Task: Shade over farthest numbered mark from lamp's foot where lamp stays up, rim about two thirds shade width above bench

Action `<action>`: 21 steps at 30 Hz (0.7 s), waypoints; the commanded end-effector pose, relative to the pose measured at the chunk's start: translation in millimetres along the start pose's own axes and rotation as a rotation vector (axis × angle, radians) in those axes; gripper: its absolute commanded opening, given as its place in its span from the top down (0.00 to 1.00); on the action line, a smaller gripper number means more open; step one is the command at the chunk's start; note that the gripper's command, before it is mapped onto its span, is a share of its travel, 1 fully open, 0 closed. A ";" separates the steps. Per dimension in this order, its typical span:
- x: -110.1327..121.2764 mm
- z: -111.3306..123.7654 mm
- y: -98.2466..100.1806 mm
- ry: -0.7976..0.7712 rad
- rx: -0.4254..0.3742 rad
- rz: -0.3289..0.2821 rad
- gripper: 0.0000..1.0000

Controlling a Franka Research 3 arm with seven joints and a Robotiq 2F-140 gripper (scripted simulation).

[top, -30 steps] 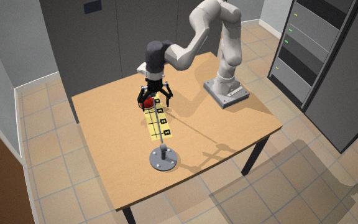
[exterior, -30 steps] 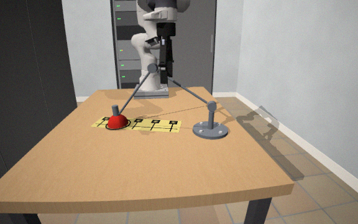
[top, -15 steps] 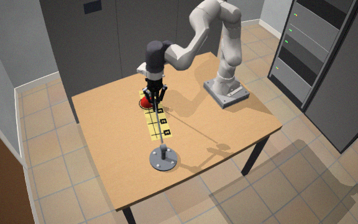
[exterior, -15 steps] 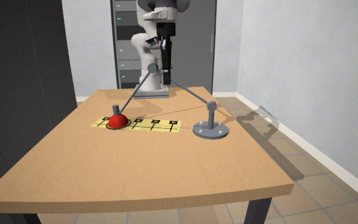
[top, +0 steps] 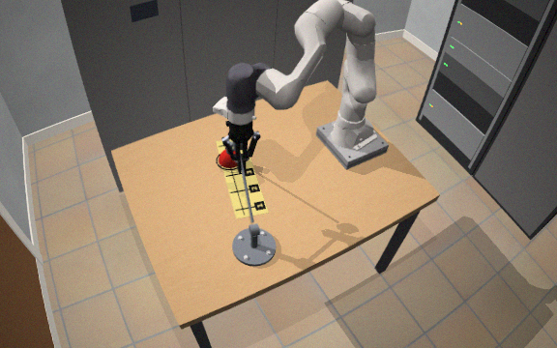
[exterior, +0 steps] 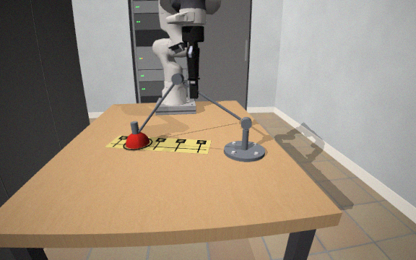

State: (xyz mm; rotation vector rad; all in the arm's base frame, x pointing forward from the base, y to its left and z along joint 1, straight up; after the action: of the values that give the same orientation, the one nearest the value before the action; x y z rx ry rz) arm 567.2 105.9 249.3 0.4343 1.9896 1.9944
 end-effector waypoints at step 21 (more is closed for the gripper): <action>1.9 17.0 23.7 -0.003 0.001 -0.008 0.90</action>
State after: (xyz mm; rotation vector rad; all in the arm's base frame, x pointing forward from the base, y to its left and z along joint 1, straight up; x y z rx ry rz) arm 569.7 114.6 262.5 0.4541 1.9915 1.9866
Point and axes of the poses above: the point where the finger pads meet when closed, its own y axis back along the fingers, its own x axis across the jaws, z = x × y, the point moved 6 cm from there along y, back along the fingers, and after that the axes turned 12 degrees about -y, right-handed, at the moved point
